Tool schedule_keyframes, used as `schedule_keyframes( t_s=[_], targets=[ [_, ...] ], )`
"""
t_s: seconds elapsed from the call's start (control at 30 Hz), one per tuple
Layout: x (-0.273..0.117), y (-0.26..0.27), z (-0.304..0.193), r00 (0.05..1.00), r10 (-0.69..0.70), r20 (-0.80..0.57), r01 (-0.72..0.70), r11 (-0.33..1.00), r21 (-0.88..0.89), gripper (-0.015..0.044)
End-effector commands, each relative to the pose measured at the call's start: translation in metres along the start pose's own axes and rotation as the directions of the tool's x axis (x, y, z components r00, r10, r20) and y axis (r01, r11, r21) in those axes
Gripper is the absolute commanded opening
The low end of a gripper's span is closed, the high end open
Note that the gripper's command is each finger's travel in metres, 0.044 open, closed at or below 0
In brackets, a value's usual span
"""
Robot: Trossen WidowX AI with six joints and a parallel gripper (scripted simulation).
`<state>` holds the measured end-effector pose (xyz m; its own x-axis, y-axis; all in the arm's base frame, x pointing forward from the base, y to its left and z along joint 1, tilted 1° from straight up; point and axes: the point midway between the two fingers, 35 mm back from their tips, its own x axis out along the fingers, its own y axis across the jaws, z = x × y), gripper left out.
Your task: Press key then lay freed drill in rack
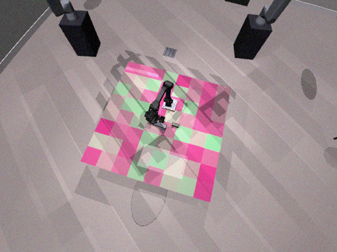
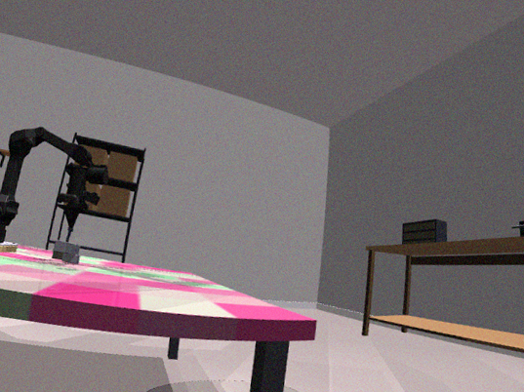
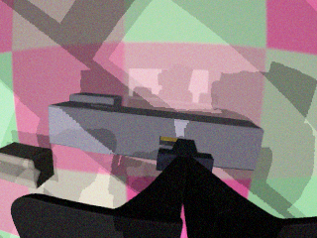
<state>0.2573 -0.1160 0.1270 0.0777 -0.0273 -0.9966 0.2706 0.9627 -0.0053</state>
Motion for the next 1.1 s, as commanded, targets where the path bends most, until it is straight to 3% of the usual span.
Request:
schedule_keyframes(
  t_s=[0.0,0.1,0.23,0.47,0.63,0.7,0.83,1.07],
  targets=[
    [0.024,-0.006,-0.007,0.998,-0.012,-0.069,0.012,1.000,0.004,0.0000],
    [0.024,-0.006,-0.007,0.998,-0.012,-0.069,0.012,1.000,0.004,0.0000],
    [0.008,-0.005,-0.002,0.998,-0.011,-0.068,0.012,1.000,0.004,0.0105],
    [-0.054,-0.002,0.006,0.998,-0.011,-0.068,0.011,1.000,0.004,0.0289],
    [-0.047,0.000,0.007,0.998,-0.010,-0.057,0.008,1.000,-0.025,0.0420],
    [-0.034,0.018,0.012,0.998,-0.007,-0.058,-0.005,0.977,-0.212,0.0440],
    [0.003,0.077,0.018,0.998,-0.001,-0.061,-0.043,0.709,-0.704,0.0440],
    [0.039,0.135,0.006,0.998,0.002,-0.066,-0.065,0.230,-0.971,0.0440]
  ],
)
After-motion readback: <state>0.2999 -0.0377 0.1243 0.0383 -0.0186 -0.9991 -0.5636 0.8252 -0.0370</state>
